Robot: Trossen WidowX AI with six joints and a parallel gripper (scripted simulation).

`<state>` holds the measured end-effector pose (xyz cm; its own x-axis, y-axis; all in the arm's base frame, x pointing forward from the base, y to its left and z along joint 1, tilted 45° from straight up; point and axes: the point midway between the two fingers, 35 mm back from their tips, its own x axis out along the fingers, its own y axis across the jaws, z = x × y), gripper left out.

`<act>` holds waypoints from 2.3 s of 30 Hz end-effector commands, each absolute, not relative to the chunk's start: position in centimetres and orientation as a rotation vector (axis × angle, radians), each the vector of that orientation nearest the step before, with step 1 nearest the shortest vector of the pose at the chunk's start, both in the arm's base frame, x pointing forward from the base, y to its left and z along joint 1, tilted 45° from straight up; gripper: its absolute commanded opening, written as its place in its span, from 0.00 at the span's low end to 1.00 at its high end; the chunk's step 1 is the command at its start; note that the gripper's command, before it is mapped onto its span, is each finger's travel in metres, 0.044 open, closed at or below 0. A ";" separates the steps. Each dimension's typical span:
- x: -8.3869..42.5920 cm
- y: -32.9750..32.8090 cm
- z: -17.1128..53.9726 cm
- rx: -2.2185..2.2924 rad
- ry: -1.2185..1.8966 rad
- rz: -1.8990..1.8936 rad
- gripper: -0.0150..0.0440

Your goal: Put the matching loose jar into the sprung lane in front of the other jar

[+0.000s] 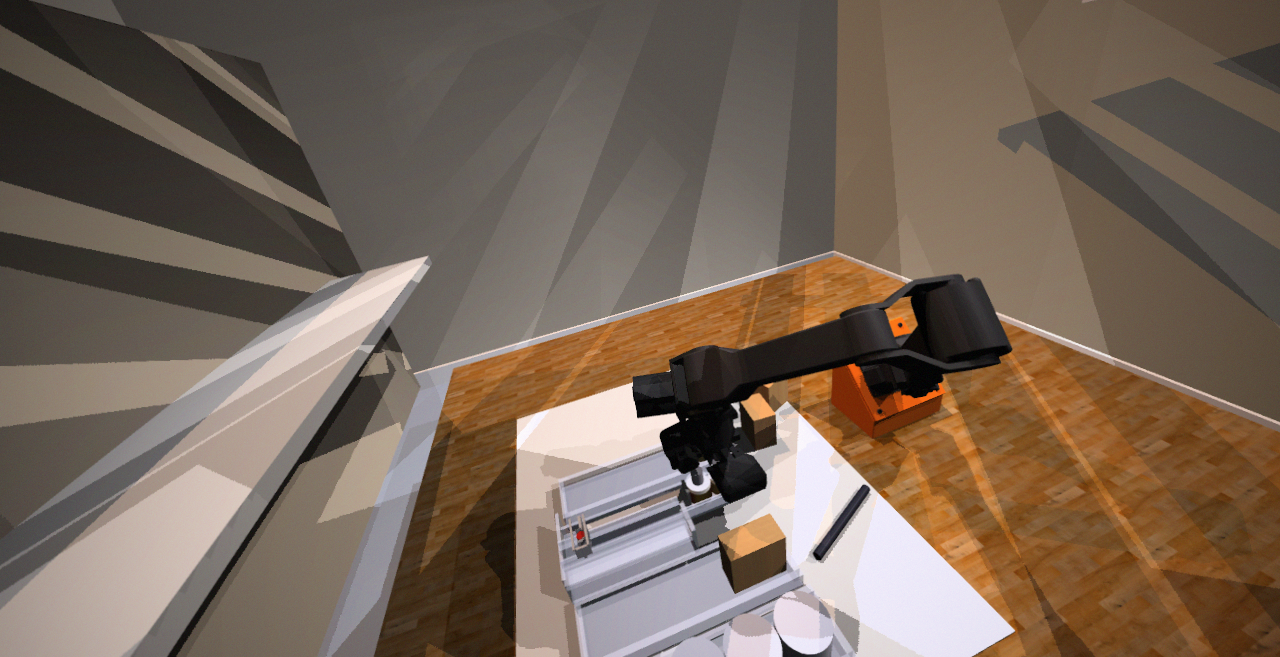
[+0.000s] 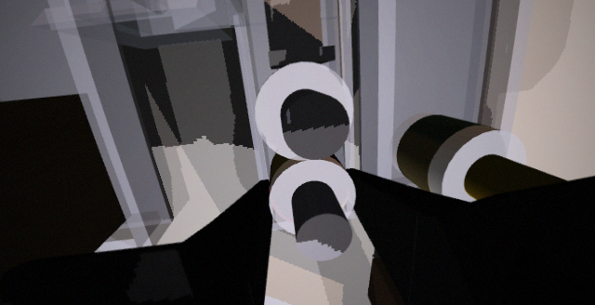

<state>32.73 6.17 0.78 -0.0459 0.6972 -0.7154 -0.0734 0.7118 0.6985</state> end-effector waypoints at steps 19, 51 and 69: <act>32.5 6.2 0.8 0.545 1.491 0.678 0.25; 32.1 6.1 0.7 0.545 1.491 0.677 0.30; 32.1 5.1 1.8 0.544 1.491 0.677 0.72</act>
